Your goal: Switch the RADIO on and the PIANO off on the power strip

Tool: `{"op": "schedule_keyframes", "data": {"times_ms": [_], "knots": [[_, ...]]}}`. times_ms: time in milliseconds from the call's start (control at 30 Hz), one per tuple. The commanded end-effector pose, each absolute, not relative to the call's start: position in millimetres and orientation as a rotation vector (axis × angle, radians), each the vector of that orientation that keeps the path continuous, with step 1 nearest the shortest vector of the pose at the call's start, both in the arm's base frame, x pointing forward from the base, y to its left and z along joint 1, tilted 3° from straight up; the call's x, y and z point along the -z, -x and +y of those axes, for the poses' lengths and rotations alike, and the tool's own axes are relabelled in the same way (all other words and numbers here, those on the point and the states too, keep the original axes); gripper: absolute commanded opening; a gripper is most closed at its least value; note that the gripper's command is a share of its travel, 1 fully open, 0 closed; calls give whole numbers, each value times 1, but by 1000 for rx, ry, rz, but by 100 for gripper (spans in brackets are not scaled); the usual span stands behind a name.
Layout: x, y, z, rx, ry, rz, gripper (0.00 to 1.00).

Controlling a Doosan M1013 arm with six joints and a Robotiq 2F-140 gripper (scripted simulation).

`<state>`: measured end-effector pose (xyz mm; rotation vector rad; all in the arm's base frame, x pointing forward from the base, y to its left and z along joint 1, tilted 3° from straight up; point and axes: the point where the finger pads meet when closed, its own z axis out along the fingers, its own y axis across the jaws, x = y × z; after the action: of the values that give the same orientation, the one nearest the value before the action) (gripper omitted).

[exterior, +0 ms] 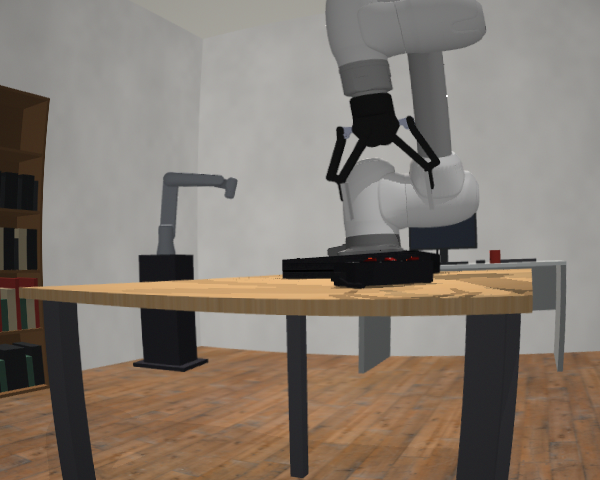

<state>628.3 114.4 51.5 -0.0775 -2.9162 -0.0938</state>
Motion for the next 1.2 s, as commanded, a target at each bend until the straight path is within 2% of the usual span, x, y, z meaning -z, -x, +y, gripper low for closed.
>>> {"op": "schedule_keyframes", "data": {"times_ms": [0,333,567,1167], "knots": [[-52,-629,116,87,60,-2914,100],[-52,-628,114,92,79,-2918,100],[-101,-623,110,-63,249,-3098,100],[-102,-622,110,-64,251,-3100,100]]}}
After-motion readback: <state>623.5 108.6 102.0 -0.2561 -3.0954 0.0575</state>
